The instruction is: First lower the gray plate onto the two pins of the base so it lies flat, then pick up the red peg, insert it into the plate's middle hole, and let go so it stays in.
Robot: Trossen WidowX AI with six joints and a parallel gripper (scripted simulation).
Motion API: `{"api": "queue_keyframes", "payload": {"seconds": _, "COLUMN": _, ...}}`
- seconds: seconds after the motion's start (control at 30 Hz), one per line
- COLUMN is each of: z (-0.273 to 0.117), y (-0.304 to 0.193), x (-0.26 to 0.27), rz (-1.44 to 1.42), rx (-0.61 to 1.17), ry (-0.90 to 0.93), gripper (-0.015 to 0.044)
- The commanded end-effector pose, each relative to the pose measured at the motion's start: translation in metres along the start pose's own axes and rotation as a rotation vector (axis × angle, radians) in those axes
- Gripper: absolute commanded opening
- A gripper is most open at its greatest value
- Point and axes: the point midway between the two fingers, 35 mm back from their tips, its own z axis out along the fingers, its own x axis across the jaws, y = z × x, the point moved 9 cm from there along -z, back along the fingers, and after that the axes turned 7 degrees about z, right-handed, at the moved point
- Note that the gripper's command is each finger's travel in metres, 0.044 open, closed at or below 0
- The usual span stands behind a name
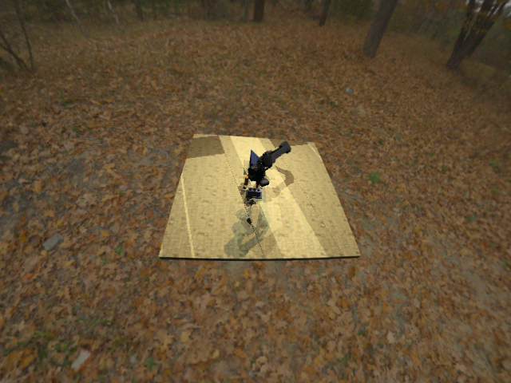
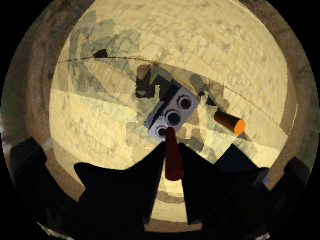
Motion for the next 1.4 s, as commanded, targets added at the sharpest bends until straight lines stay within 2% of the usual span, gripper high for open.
{"api": "queue_keyframes", "payload": {"seconds": 0.0, "z": 0.0027, "y": 0.0118, "x": -0.0015, "rz": -0.004, "rx": 0.004, "ry": -0.006, "gripper": 0.0000}}
{"api": "queue_keyframes", "payload": {"seconds": 1.37, "z": 0.0028, "y": 0.0163, "x": -0.0012, "rz": -0.002, "rx": 0.004, "ry": -0.003, "gripper": 0.0000}}
